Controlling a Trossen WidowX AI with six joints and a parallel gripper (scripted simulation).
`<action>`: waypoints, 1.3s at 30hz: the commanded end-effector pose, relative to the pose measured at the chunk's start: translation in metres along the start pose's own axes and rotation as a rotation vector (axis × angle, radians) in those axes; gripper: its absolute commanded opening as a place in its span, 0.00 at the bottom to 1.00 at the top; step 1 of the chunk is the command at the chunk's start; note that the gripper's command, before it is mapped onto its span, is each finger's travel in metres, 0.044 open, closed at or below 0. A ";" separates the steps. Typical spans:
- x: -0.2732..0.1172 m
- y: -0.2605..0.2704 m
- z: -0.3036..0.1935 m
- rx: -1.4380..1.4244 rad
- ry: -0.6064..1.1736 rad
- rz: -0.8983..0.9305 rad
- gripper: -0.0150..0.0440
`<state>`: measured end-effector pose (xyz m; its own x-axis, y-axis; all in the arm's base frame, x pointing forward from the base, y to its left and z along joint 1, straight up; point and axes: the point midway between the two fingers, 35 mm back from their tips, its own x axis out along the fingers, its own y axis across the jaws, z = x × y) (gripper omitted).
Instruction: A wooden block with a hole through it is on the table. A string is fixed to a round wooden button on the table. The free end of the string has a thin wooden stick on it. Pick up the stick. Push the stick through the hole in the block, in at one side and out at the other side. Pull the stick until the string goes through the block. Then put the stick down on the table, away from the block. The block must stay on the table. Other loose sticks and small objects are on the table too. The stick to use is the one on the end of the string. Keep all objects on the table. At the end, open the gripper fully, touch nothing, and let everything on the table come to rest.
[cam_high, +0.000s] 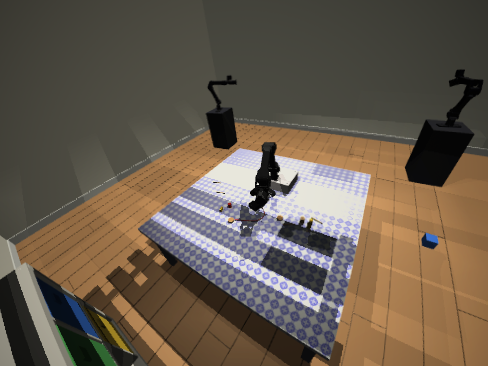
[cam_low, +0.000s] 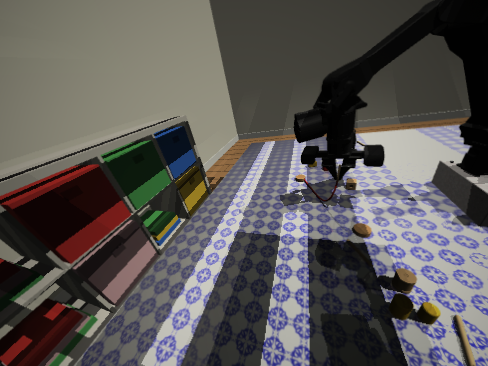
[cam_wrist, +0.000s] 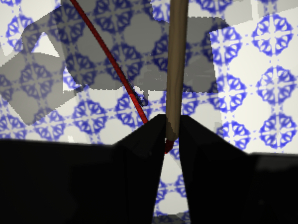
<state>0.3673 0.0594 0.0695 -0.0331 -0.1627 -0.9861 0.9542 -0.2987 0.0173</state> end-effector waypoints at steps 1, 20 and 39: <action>0.005 0.000 0.001 -0.002 0.023 -0.002 0.25; 0.029 0.004 0.004 -0.012 0.119 0.006 0.25; 0.046 0.005 0.003 -0.021 0.190 0.019 0.25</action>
<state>0.3691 0.0449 0.0256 0.0371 0.0050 -0.9993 0.9590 -0.2815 0.0342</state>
